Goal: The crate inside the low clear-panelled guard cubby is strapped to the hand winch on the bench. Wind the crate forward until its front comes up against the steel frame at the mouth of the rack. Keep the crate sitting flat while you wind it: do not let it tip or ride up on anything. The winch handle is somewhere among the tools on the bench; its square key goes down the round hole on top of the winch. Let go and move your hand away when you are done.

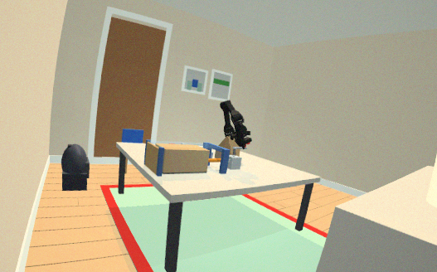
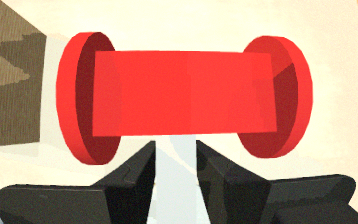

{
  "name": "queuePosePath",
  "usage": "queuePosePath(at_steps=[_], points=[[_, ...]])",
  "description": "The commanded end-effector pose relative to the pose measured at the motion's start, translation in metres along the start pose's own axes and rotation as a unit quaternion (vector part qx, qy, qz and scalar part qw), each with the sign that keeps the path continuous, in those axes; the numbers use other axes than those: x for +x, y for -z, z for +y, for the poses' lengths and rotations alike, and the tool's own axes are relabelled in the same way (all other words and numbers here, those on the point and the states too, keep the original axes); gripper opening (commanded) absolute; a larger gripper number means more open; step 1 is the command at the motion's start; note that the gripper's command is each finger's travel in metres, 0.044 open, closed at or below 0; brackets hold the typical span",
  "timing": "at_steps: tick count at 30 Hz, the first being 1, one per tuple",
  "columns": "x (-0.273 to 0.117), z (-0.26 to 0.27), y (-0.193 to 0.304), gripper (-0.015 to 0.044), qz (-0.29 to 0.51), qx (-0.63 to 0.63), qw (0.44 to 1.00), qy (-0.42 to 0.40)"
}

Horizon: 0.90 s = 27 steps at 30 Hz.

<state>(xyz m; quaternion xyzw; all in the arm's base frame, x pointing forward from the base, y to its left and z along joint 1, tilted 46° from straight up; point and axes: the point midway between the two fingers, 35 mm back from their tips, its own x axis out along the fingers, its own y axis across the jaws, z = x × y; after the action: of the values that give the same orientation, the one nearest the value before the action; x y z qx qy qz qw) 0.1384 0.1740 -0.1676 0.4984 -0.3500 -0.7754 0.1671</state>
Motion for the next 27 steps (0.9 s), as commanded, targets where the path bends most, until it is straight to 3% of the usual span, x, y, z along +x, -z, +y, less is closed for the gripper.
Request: queuePosePath(at_steps=[1,27], points=[[-0.0032,-0.0046,0.0028,0.0000,0.003,-0.002,1.000,0.004],[-0.0017,-0.0009,0.0000,0.0000,0.003,-0.003,1.000,0.004]])
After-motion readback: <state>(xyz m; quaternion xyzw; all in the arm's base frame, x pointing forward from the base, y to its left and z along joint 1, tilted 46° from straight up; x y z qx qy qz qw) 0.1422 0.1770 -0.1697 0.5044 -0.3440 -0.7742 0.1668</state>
